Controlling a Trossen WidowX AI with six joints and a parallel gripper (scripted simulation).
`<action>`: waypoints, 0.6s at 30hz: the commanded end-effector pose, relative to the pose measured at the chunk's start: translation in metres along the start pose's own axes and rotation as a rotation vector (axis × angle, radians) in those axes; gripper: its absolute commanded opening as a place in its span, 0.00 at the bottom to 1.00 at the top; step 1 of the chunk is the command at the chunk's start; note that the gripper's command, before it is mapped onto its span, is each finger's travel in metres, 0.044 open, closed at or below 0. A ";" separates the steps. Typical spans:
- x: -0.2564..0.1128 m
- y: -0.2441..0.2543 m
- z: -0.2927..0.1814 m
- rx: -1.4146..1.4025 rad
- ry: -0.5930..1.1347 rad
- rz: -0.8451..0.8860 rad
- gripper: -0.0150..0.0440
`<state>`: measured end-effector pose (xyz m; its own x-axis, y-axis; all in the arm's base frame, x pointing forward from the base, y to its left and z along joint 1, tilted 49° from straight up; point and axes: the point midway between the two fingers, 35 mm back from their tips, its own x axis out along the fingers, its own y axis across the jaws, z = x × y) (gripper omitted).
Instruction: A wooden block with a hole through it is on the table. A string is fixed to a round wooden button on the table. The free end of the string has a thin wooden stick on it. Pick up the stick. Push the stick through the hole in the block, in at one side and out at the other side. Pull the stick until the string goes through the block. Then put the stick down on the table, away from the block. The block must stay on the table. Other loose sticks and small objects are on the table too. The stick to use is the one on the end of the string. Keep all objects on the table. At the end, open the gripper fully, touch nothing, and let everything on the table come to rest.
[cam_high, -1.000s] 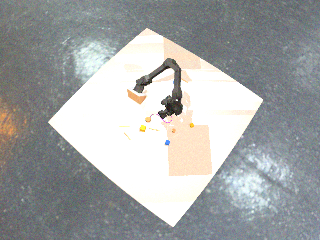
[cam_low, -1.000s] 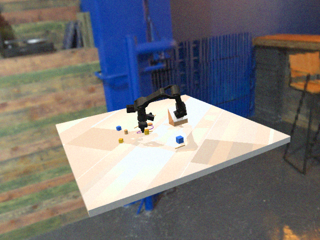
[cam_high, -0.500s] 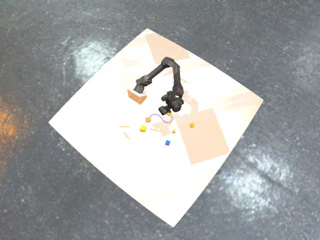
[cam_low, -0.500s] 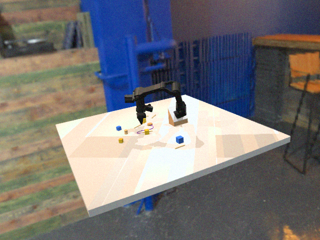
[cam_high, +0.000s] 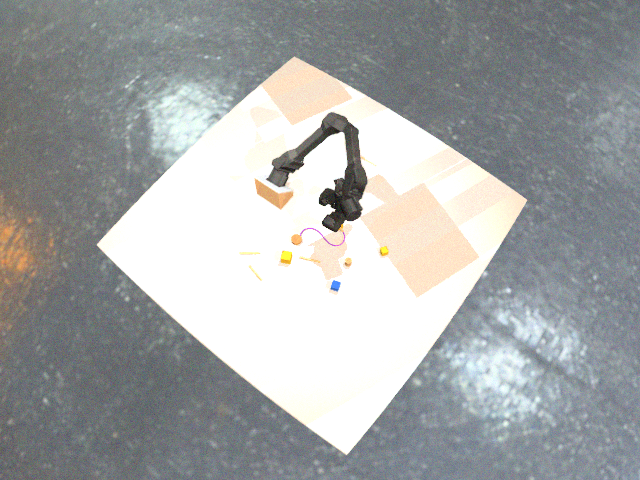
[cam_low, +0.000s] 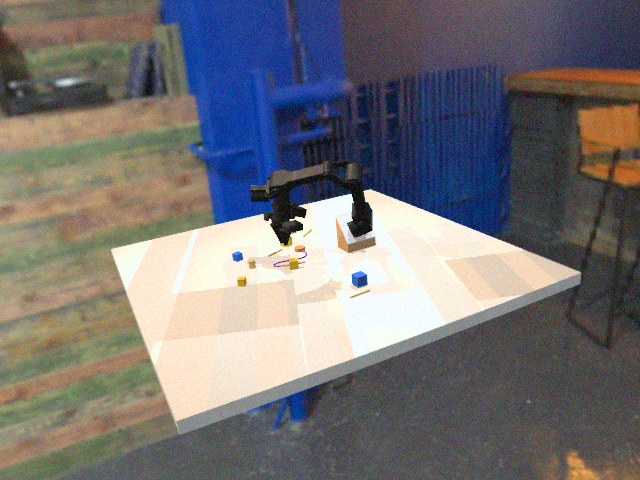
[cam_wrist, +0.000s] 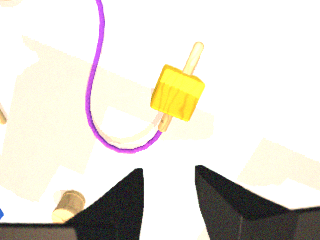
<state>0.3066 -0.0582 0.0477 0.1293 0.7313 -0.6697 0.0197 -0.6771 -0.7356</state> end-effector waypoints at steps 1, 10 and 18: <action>0.002 -0.005 0.014 -0.568 -0.019 -0.015 0.47; 0.002 -0.012 0.027 -1.240 -0.022 -0.034 0.47; 0.002 -0.015 0.033 -1.624 -0.018 -0.046 0.47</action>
<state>0.2974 -0.0552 0.0555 0.1319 0.7320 -0.6684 0.7738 -0.4975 -0.3920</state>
